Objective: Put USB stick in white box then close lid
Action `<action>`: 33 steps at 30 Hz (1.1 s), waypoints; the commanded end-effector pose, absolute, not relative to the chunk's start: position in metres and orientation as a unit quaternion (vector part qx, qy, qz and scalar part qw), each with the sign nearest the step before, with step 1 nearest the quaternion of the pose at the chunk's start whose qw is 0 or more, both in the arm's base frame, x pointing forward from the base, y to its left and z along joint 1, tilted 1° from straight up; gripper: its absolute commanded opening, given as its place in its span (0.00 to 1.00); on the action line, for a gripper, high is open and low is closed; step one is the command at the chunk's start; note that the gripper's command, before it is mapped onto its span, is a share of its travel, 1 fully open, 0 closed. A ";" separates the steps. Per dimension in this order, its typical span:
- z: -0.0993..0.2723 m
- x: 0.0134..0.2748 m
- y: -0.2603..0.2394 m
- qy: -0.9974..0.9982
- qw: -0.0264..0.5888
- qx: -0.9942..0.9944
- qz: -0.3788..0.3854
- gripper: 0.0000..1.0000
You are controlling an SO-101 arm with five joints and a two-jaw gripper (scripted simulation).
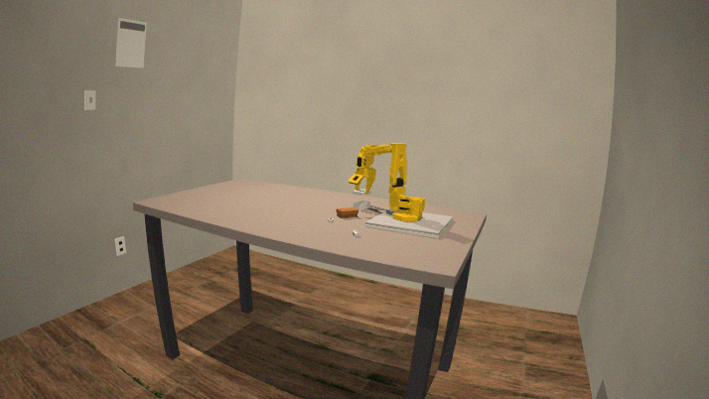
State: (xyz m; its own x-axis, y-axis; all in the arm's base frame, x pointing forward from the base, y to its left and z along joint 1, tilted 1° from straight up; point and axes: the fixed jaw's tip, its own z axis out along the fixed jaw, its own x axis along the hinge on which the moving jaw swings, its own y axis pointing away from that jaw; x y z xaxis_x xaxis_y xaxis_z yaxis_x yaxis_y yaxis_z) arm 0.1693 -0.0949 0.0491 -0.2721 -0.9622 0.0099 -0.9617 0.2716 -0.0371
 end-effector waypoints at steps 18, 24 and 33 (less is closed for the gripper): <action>0.036 0.168 -0.092 0.798 0.003 -0.603 -0.006 0.23; 0.035 0.168 -0.092 0.798 0.003 -0.603 -0.006 0.23; 0.034 0.168 -0.092 0.798 0.003 -0.603 -0.006 0.23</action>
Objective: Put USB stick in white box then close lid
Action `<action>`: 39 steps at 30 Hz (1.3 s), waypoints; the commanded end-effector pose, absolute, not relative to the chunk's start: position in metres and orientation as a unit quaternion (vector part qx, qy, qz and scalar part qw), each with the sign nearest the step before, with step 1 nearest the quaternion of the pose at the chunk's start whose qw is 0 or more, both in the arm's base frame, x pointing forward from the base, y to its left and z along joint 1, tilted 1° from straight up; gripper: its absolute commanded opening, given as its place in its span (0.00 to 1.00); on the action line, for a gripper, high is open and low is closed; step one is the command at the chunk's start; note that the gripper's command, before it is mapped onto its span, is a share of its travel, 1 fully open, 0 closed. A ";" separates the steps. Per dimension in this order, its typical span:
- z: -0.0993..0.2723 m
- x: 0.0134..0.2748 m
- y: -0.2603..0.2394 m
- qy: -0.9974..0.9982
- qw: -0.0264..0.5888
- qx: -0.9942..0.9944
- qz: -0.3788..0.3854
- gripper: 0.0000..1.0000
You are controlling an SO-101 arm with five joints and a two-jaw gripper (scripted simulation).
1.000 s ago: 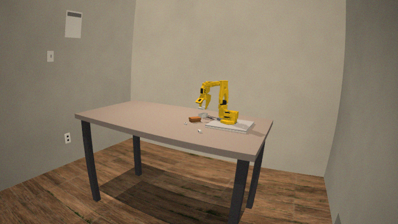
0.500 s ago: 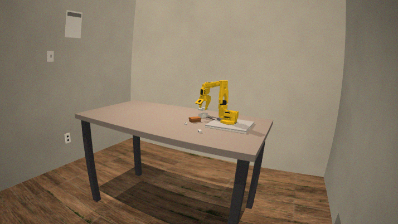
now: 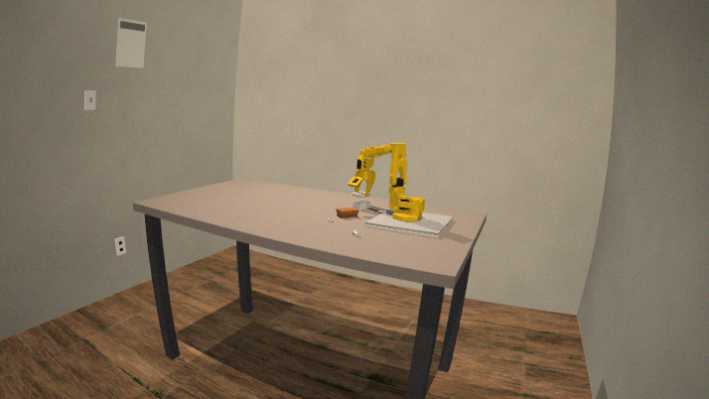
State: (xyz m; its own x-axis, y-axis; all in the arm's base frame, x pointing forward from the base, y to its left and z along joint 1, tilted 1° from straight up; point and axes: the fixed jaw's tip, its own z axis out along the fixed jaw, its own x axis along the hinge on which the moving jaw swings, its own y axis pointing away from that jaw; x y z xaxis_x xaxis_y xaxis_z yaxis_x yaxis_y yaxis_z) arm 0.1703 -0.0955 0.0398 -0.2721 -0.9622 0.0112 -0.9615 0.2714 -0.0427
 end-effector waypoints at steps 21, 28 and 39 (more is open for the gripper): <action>0.030 0.161 -0.091 0.798 0.003 -0.603 -0.006 0.23; 0.030 0.161 -0.091 0.798 0.003 -0.603 -0.006 0.23; 0.030 0.161 -0.091 0.798 0.003 -0.603 -0.006 0.23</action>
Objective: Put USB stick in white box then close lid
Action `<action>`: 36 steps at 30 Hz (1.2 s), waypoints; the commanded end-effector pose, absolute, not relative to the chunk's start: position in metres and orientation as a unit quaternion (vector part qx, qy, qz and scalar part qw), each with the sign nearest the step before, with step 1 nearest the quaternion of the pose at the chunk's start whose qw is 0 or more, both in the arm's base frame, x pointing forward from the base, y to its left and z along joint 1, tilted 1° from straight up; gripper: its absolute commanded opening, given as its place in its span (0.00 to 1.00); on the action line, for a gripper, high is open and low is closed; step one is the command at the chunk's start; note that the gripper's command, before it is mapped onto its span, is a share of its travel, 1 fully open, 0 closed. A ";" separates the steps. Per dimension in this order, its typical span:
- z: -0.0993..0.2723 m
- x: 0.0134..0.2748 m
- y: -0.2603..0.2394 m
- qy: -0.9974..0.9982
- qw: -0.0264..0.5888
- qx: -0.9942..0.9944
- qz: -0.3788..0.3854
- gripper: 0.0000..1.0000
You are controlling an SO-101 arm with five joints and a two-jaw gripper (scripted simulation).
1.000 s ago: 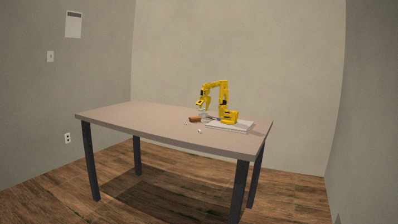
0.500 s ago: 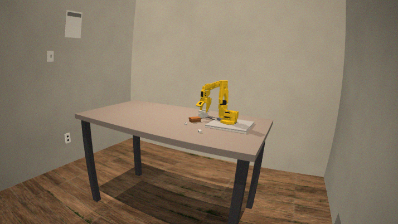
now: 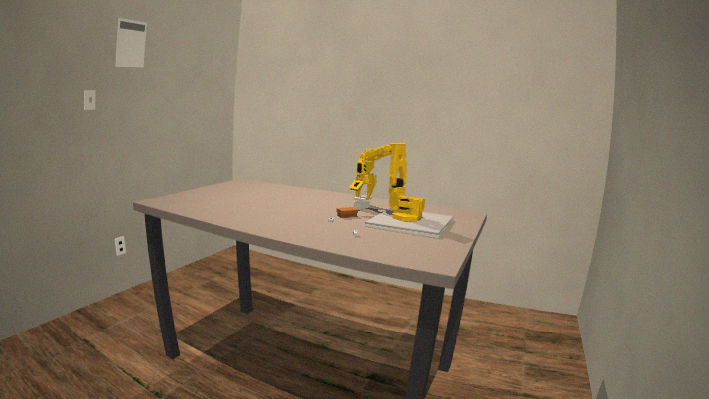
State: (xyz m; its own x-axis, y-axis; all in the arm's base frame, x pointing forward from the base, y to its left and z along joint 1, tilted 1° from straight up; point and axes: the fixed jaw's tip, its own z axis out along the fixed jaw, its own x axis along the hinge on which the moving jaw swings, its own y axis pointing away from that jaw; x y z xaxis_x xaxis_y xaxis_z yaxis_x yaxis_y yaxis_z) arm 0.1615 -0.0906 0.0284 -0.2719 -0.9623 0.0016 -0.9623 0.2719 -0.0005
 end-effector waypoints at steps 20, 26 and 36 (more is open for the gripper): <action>0.029 0.161 -0.091 -0.798 -0.007 0.603 0.016 0.23; 0.029 0.161 -0.091 -0.798 -0.008 0.603 0.018 0.23; 0.029 0.161 -0.091 -0.798 -0.008 0.603 0.018 0.23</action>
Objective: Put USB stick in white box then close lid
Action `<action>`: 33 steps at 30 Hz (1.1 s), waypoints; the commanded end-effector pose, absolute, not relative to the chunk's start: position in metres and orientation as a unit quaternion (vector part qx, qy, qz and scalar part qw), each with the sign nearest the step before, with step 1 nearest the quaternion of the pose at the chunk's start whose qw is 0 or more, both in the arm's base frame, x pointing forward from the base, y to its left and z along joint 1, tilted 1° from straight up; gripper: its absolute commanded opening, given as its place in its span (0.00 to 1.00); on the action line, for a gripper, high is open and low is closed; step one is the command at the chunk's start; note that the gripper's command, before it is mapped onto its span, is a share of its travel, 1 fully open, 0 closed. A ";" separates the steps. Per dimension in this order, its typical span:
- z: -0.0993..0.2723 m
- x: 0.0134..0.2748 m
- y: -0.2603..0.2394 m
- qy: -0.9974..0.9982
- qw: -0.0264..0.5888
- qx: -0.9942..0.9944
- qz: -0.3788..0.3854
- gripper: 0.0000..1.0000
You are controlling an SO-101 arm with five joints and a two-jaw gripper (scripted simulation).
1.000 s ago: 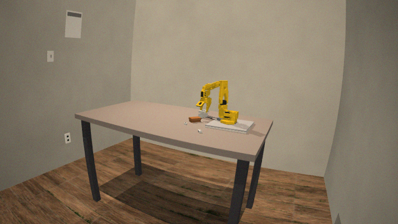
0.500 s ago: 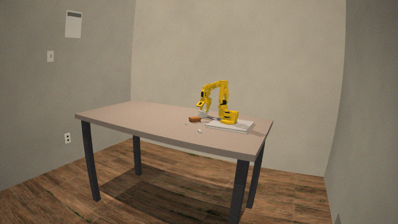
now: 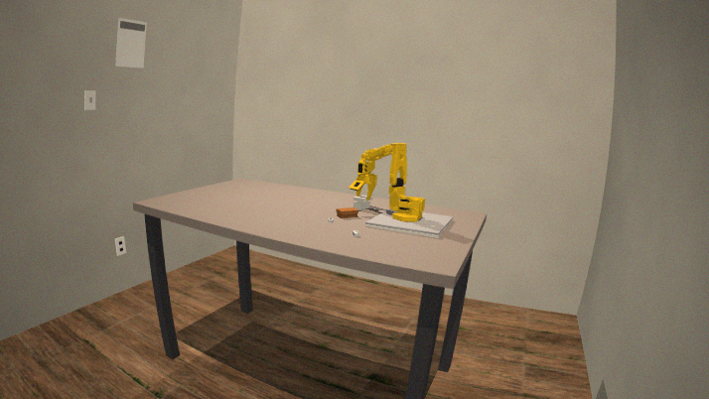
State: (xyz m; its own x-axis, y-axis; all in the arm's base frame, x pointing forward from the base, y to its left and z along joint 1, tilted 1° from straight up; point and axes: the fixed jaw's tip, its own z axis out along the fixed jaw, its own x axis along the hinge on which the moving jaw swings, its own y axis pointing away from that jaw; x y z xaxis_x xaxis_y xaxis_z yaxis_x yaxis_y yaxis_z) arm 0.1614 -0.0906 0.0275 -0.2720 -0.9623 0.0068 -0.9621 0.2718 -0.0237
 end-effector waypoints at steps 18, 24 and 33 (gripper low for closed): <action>0.029 0.165 -0.093 0.798 0.008 -0.603 -0.018 0.23; 0.029 0.165 -0.093 0.798 0.008 -0.603 -0.018 0.23; 0.029 0.165 -0.093 0.798 0.008 -0.603 -0.018 0.23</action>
